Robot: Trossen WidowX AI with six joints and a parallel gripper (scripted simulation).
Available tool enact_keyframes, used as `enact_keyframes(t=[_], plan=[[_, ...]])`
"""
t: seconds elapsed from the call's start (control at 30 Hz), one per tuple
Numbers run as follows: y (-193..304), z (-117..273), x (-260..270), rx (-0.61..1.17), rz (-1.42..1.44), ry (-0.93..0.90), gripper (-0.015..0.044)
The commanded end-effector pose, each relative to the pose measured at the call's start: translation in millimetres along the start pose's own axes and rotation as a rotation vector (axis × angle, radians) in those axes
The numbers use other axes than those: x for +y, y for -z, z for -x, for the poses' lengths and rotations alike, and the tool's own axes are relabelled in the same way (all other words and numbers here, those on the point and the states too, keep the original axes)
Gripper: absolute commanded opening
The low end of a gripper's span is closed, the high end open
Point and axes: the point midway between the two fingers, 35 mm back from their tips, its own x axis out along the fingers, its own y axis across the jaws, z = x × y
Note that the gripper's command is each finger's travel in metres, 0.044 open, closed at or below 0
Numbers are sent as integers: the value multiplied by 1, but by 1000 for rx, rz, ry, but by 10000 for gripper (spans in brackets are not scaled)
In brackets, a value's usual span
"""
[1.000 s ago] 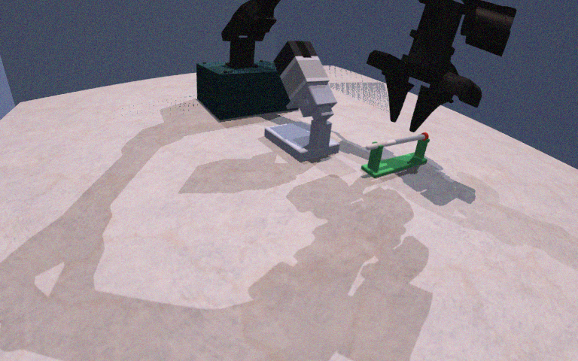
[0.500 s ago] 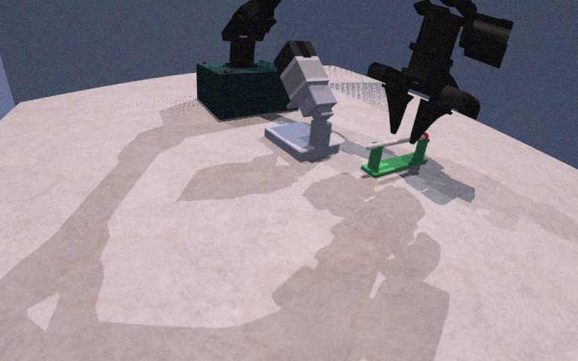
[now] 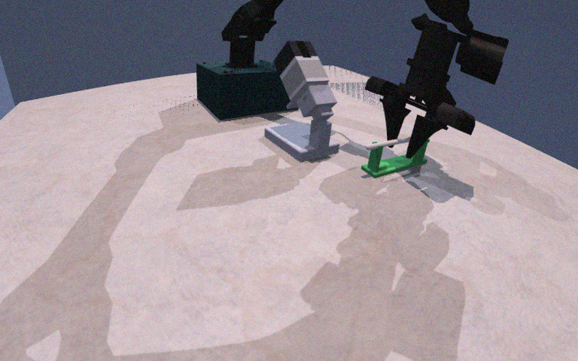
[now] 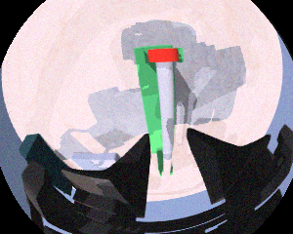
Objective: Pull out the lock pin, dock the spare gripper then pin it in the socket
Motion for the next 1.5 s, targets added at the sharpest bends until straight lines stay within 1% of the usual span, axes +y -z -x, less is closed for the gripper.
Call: enact_keyframes(t=[0.0, 0.63, 0.87, 1.23, 1.47], plan=[[-2, -13, 3, 7, -2, -13, 180], [-3, -15, 4, 7, -2, -13, 180], [-3, -15, 4, 7, -2, -13, 0], [-3, -14, 3, 7, -2, -13, 0], [3, 8, 2, 7, -2, -12, 0]])
